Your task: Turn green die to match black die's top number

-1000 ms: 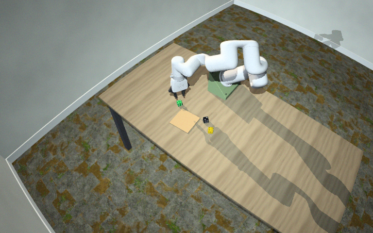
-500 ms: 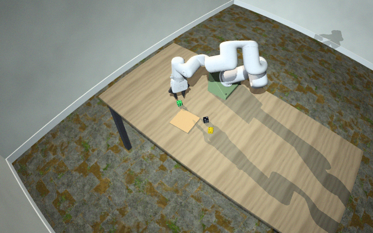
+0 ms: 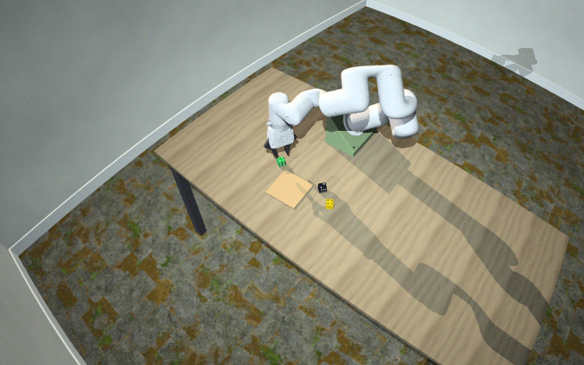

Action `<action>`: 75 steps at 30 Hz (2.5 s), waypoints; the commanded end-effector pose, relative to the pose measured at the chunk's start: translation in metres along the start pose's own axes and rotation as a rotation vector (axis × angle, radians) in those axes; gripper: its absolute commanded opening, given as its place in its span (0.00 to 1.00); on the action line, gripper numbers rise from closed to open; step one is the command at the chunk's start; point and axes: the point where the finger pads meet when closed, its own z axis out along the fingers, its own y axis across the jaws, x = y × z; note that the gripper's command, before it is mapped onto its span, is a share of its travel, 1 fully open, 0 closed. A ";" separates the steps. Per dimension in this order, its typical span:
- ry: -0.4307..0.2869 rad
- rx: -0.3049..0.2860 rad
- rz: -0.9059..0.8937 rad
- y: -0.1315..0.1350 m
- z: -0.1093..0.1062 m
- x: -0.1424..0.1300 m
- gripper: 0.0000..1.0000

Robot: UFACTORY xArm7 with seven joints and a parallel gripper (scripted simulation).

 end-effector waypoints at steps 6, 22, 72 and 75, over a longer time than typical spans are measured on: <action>0.002 0.005 0.000 -0.002 0.012 0.001 0.47; 0.002 0.005 0.000 -0.002 0.027 0.001 0.47; 0.002 0.005 0.000 -0.002 0.028 0.001 0.47; 0.002 0.005 0.000 -0.002 0.028 0.001 0.47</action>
